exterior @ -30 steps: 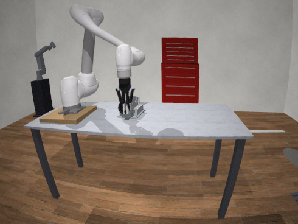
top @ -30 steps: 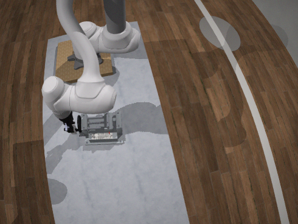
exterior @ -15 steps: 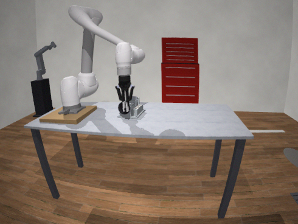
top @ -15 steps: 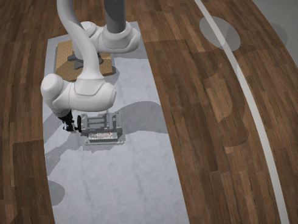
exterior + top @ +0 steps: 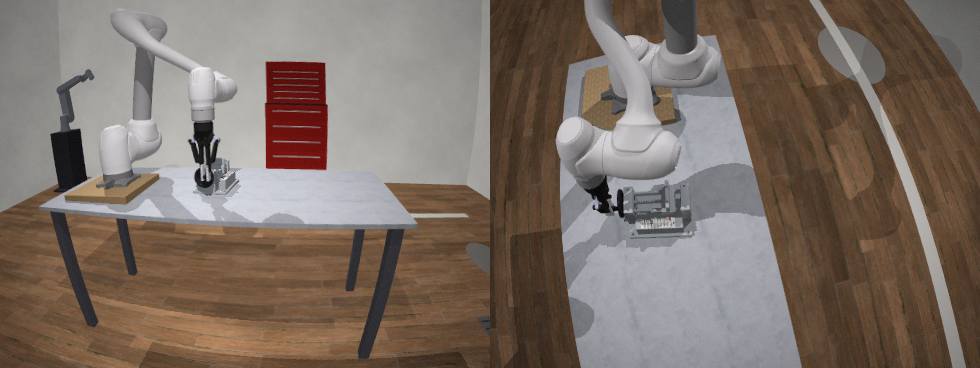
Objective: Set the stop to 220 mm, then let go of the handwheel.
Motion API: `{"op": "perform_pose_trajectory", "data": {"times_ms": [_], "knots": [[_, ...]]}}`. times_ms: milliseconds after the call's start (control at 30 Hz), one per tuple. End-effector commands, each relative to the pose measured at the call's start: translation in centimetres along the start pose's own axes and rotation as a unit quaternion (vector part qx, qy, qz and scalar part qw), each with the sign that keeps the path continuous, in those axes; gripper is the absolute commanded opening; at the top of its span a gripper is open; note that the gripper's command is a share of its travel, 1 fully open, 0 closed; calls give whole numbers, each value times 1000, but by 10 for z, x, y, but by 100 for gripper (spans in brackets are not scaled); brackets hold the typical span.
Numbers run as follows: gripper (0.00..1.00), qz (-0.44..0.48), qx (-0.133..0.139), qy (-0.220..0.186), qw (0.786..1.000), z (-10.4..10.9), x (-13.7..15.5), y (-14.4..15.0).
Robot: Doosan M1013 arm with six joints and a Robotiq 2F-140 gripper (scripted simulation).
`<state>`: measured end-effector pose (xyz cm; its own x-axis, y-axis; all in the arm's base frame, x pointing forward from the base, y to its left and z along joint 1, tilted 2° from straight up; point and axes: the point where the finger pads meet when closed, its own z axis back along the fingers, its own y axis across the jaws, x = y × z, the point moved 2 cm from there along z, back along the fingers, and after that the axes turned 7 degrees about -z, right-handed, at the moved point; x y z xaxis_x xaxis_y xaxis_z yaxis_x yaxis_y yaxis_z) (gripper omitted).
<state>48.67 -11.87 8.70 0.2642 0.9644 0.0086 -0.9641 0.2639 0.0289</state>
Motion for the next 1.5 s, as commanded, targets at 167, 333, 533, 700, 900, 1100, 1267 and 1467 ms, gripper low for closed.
{"op": "perform_pose_trajectory", "data": {"times_ms": [167,333,533,700,900,1100,1267,1467], "knots": [[4,0,0,0,1000,4,0,4],[4,0,0,0,1000,6,-1,6],[4,0,0,0,1000,7,-1,8],[4,0,0,0,1000,9,-1,10],[4,0,0,0,1000,10,-2,13],[4,0,0,0,1000,11,-2,15],[4,0,0,0,1000,11,-2,17],[4,0,0,0,1000,12,-2,20]]}}
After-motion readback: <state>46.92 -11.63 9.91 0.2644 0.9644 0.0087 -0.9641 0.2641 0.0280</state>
